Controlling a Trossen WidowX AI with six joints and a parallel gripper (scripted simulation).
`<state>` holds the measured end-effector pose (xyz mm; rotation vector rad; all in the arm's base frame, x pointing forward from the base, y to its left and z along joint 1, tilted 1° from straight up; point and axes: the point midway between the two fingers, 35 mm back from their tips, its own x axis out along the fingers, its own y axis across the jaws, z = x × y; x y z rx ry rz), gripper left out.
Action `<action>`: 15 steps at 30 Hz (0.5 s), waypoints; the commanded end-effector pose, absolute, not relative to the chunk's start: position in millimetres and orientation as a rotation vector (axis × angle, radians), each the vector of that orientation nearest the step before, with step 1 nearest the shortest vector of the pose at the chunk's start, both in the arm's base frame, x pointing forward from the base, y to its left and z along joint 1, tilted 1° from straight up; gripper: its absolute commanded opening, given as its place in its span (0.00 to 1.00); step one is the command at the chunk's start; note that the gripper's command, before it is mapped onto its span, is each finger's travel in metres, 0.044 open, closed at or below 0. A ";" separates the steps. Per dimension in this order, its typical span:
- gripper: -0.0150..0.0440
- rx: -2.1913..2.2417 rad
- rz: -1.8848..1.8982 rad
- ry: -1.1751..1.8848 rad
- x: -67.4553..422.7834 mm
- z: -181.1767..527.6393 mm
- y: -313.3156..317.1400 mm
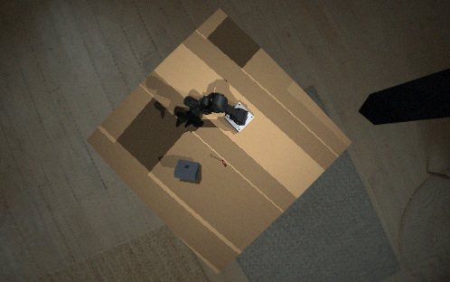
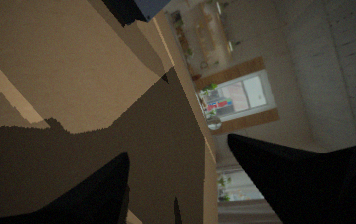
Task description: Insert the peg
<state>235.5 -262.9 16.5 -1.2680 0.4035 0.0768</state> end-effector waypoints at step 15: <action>1.00 -1.162 0.213 0.443 275.9 7.6 -239.6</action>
